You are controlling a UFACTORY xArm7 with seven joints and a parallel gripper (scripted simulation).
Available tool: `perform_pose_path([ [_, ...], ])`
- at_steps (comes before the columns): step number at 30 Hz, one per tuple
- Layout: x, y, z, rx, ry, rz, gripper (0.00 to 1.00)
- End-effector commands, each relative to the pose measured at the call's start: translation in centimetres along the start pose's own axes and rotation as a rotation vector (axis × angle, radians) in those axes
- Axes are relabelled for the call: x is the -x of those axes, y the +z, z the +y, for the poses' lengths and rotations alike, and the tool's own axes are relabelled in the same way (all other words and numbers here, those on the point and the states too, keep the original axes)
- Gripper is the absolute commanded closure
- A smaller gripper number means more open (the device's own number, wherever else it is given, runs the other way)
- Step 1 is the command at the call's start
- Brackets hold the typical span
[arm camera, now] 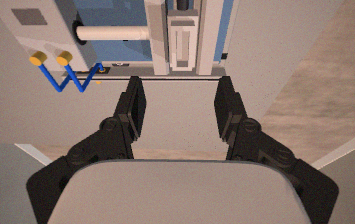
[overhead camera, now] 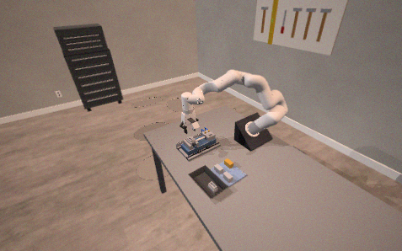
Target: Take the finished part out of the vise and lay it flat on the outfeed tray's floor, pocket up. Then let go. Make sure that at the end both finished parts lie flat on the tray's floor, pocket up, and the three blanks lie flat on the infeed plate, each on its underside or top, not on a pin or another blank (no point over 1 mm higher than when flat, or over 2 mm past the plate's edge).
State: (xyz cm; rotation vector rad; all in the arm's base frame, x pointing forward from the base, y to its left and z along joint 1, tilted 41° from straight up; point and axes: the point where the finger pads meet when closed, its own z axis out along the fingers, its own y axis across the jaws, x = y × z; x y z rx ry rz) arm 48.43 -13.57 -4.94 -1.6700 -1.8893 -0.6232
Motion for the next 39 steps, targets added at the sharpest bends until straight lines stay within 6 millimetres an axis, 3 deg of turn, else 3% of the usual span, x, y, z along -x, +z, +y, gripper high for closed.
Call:
perform_pose_path([
  [1, 0.1, -0.2, 0.1, 0.004, 0.000, -0.003, 0.31],
  [23, 0.1, -0.1, 0.1, 0.004, 0.000, -0.003, 0.31],
  [39, 0.1, 1.4, 0.1, 0.004, 0.000, -0.003, 0.31],
])
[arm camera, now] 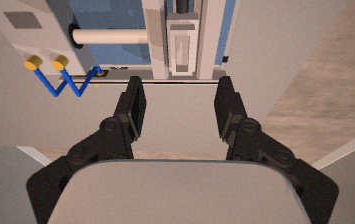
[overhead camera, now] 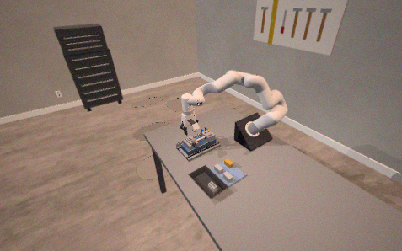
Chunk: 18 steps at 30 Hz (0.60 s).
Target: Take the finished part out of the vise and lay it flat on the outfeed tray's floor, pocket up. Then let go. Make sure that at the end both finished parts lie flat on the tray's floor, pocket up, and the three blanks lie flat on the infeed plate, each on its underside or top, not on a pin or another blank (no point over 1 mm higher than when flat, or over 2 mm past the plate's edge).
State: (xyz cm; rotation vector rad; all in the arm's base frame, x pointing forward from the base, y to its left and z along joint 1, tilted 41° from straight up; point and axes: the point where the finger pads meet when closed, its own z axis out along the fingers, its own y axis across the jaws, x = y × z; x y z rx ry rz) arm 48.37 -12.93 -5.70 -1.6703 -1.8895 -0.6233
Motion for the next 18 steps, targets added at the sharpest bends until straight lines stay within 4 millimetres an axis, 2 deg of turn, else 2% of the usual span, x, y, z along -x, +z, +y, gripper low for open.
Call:
perform_pose_path([
  [1, 0.1, 0.5, 0.1, 0.004, 0.000, -0.003, 0.31],
  [18, 0.1, 3.4, 0.2, 0.004, 0.000, -0.003, 0.31],
])
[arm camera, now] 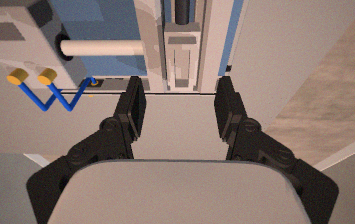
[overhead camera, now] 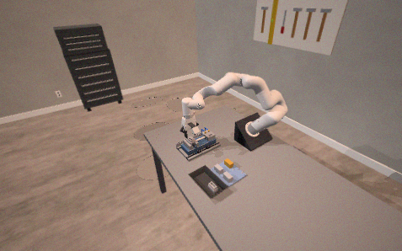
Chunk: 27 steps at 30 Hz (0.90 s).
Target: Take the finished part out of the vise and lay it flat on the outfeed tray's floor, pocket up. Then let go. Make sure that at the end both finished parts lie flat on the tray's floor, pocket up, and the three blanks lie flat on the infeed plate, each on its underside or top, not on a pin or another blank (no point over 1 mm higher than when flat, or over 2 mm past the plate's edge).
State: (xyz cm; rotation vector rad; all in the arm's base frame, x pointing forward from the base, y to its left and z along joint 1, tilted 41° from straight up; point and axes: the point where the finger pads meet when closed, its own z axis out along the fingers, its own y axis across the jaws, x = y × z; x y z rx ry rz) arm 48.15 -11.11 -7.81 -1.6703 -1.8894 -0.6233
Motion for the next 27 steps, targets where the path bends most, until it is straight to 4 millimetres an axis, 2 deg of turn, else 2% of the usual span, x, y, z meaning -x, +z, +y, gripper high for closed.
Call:
perform_pose_path([
  [1, 0.1, 0.7, 0.1, 0.004, 0.000, -0.003, 0.31],
  [8, 0.1, 1.7, 0.1, 0.004, 0.000, -0.003, 0.31],
  [27, 0.1, 2.2, 0.1, 0.004, 0.000, -0.003, 0.31],
])
